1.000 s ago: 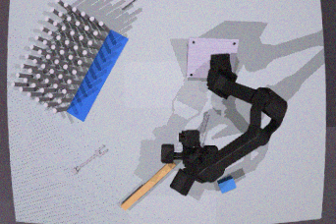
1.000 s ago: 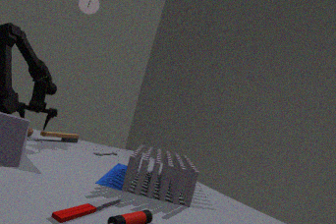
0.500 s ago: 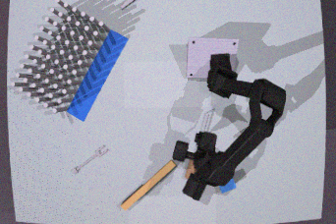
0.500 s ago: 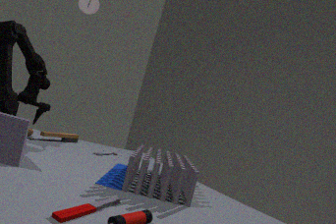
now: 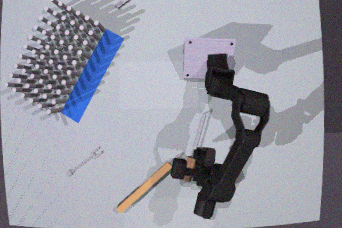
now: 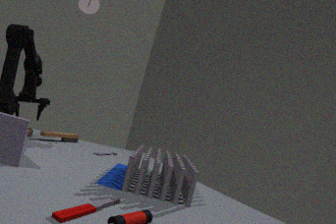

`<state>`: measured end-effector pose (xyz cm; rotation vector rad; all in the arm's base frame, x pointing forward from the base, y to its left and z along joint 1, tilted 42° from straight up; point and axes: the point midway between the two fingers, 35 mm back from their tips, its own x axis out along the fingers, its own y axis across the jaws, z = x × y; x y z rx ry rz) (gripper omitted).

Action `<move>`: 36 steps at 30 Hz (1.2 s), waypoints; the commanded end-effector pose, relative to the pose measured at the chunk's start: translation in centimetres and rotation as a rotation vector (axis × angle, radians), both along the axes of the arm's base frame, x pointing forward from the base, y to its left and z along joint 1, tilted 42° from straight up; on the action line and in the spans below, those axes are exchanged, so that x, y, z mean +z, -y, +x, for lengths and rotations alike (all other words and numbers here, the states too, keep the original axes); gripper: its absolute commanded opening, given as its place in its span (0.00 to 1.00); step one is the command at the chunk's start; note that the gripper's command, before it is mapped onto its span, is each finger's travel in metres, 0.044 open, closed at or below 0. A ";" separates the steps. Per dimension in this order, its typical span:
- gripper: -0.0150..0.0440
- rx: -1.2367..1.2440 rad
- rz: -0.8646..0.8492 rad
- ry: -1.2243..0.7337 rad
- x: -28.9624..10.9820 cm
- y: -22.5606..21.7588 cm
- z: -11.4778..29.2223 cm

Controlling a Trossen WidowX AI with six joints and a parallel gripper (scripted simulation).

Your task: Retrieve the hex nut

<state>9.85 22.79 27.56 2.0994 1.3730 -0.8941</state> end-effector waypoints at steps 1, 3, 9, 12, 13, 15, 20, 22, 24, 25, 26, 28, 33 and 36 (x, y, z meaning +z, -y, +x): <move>0.96 -0.018 -0.001 0.013 0.4 -0.2 0.1; 0.87 -0.018 -0.001 0.013 0.4 -0.2 0.1; 0.73 -0.018 -0.001 0.013 0.4 -0.2 0.1; 0.73 -0.018 -0.001 0.013 0.4 -0.2 0.1; 0.73 -0.018 -0.001 0.013 0.4 -0.2 0.1; 0.73 -0.017 -0.001 0.013 0.3 -0.2 0.1; 0.73 -0.014 -0.001 0.014 -0.2 -0.8 0.2; 0.73 -0.012 -0.001 0.014 -0.4 -1.1 0.3; 0.73 -0.011 -0.001 0.014 -0.7 -1.3 0.3; 0.73 -0.010 -0.001 0.014 -0.8 -1.4 0.4; 0.73 -0.009 -0.001 0.014 -0.9 -1.5 0.4; 0.73 -0.008 -0.001 0.014 -1.1 -1.8 0.4; 0.73 -0.004 -0.001 0.015 -1.7 -2.3 0.5; 0.73 -0.002 -0.001 0.015 -2.0 -2.7 0.6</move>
